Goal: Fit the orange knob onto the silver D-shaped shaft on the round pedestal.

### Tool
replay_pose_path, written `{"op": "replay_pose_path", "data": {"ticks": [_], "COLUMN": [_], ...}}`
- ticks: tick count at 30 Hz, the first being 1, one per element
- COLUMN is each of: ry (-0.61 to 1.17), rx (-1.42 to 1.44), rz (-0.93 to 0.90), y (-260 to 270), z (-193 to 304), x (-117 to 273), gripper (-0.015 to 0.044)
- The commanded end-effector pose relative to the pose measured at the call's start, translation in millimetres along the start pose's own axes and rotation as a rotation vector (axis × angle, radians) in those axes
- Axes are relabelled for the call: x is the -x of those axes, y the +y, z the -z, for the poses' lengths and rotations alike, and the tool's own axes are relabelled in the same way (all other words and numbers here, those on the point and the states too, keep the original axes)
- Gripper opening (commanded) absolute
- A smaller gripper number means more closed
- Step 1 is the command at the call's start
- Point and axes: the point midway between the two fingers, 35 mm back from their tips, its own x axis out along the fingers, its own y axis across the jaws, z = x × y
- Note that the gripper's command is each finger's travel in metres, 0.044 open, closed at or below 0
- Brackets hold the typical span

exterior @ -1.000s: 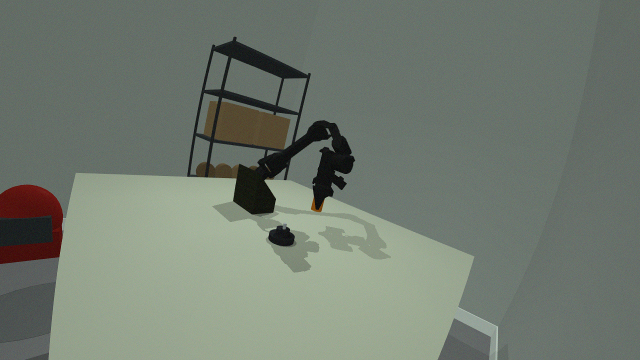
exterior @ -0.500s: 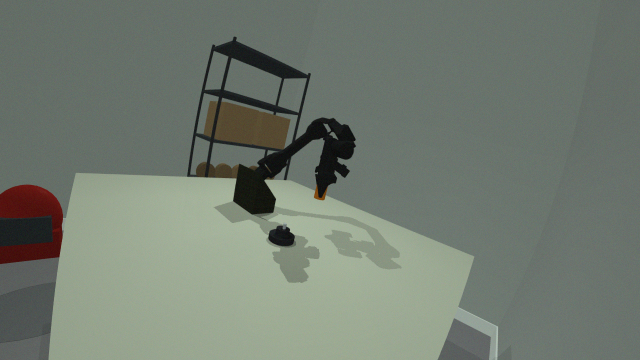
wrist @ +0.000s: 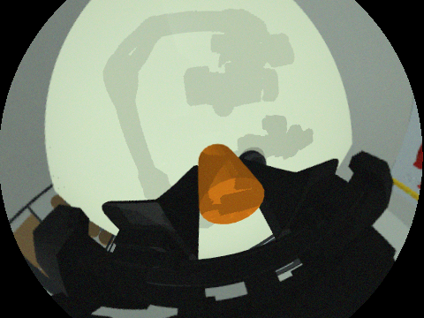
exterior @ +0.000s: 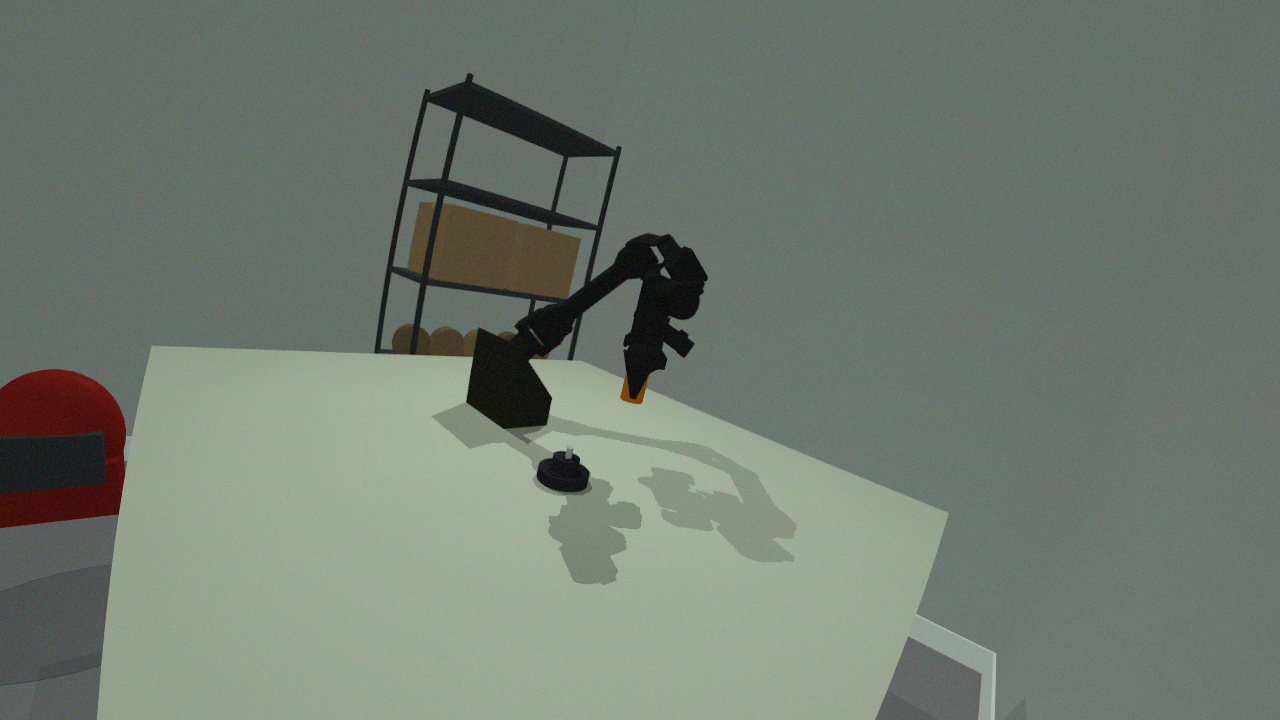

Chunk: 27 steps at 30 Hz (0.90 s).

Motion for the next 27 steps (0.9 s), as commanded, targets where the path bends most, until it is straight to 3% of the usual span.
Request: {"op": "replay_pose_path", "data": {"ticks": [1,27], "ry": [0.0,0.002], "rx": [0.006,0.007], "rz": [0.009,0.012], "y": [-13.7,-76.3], "z": [7.1,57.6], "x": [-1.7,-26.4], "gripper": [0.0,0.0]}}
